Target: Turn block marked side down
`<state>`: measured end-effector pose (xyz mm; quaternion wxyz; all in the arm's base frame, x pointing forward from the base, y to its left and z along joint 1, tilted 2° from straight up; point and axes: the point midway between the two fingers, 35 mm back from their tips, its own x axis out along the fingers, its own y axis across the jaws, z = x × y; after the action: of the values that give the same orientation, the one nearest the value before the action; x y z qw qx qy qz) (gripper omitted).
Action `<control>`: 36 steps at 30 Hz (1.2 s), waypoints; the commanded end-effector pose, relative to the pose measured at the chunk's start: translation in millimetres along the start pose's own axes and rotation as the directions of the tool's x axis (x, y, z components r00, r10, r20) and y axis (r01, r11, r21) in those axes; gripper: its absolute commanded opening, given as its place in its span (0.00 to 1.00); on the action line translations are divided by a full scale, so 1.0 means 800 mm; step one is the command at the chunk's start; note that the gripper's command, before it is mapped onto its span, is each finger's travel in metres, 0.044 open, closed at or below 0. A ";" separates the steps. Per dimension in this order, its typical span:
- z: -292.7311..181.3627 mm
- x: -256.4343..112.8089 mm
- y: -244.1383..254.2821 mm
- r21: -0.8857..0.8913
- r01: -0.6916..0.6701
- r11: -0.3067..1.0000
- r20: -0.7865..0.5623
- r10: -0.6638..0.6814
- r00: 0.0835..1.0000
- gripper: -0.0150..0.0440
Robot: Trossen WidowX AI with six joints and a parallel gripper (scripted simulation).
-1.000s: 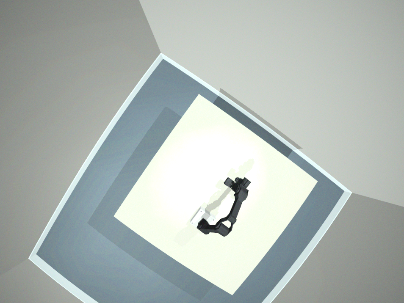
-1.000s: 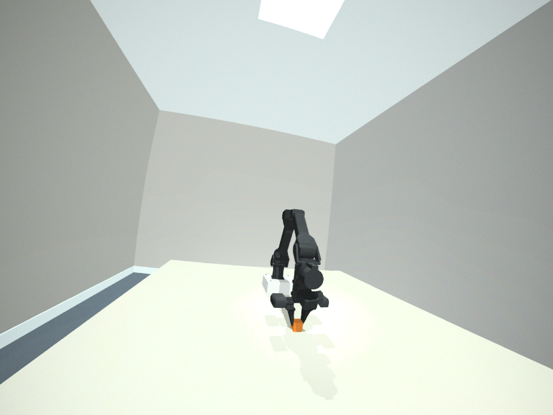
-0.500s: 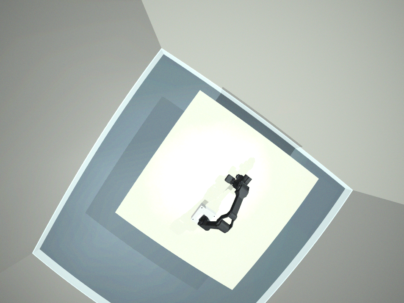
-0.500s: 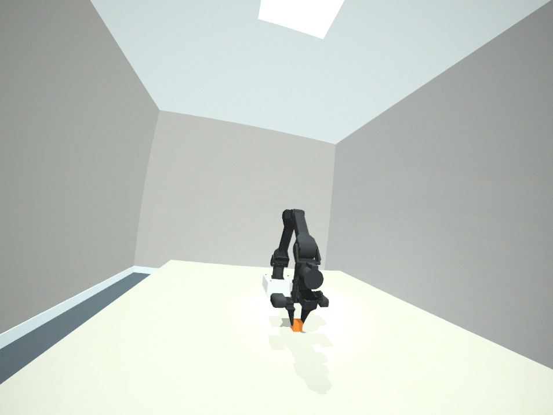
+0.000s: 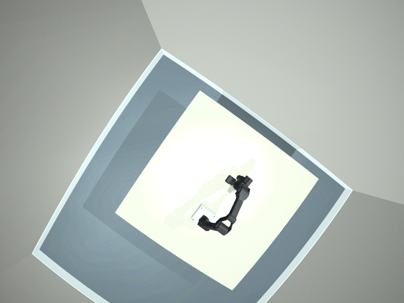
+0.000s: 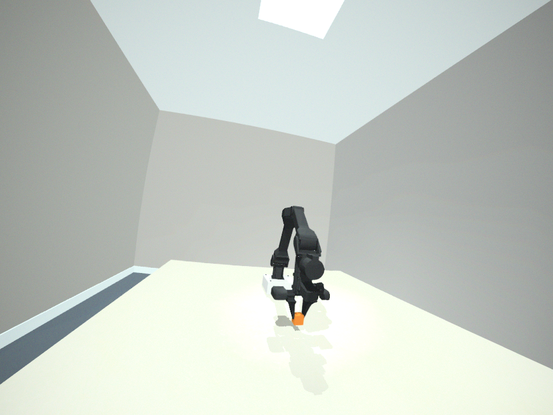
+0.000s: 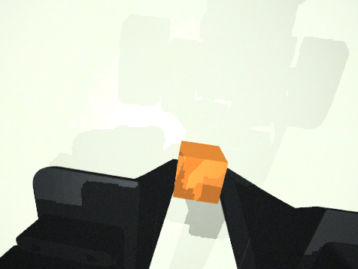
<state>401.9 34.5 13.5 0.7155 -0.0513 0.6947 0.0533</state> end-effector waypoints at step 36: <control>-0.010 0.009 0.000 0.001 0.002 1.000 0.471 -0.002 0.882 0.25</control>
<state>396.4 32.7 5.3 0.8576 -0.0372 0.5094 0.0600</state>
